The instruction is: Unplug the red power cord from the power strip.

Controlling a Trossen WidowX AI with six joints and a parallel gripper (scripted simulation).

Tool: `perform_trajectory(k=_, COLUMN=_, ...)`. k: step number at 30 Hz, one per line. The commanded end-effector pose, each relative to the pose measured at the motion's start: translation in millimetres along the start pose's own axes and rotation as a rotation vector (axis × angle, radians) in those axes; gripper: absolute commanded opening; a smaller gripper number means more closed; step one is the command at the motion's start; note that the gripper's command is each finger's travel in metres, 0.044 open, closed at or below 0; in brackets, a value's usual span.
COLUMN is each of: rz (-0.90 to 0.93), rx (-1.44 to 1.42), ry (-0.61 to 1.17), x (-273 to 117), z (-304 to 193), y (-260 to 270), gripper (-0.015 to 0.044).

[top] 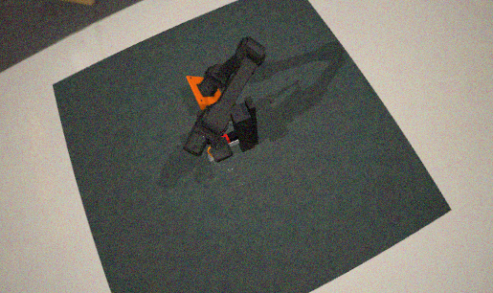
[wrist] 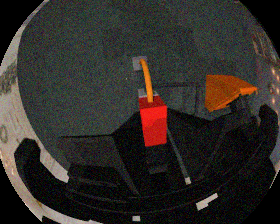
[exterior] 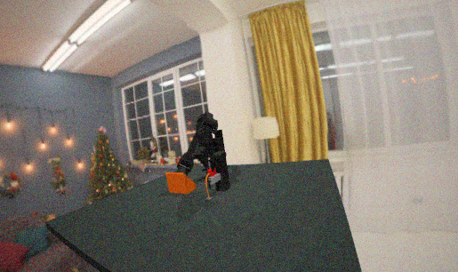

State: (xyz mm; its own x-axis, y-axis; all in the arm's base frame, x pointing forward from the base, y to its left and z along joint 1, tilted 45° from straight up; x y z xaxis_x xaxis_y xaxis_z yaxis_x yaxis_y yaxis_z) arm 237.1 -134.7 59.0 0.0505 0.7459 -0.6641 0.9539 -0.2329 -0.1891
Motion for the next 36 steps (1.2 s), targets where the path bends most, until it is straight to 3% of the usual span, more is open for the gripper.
perform_trajectory(k=1, rz=0.03, rx=0.002, ry=-0.079, x=-11.8, z=34.3, y=6.3, gripper=0.0)
perform_trajectory(k=11, rz=0.031, rx=0.003, ry=-0.079, x=-15.7, z=50.2, y=7.5, gripper=0.0)
perform_trajectory(k=24, rz=0.03, rx=0.003, ry=-0.075, x=-13.2, z=43.3, y=5.6, gripper=0.0341)
perform_trajectory(k=28, rz=0.031, rx=0.004, ry=-0.078, x=-19.9, z=62.2, y=10.9, gripper=0.044)
perform_trajectory(k=32, rz=0.032, rx=0.003, ry=-0.079, x=-30.1, z=98.4, y=17.0, gripper=0.044)
perform_trajectory(k=36, rz=0.032, rx=0.003, ry=-0.079, x=-30.7, z=100.8, y=17.2, gripper=0.044)
Point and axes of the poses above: the point midway between the two fingers, 35 mm back from their tips, its own x axis out along the fingers, its own y axis across the jaws, z = x × y, the point moved 4 cm from there along -x, back along the fingers, and after that the axes turned 12 degrees about x, right-handed, at the moved point
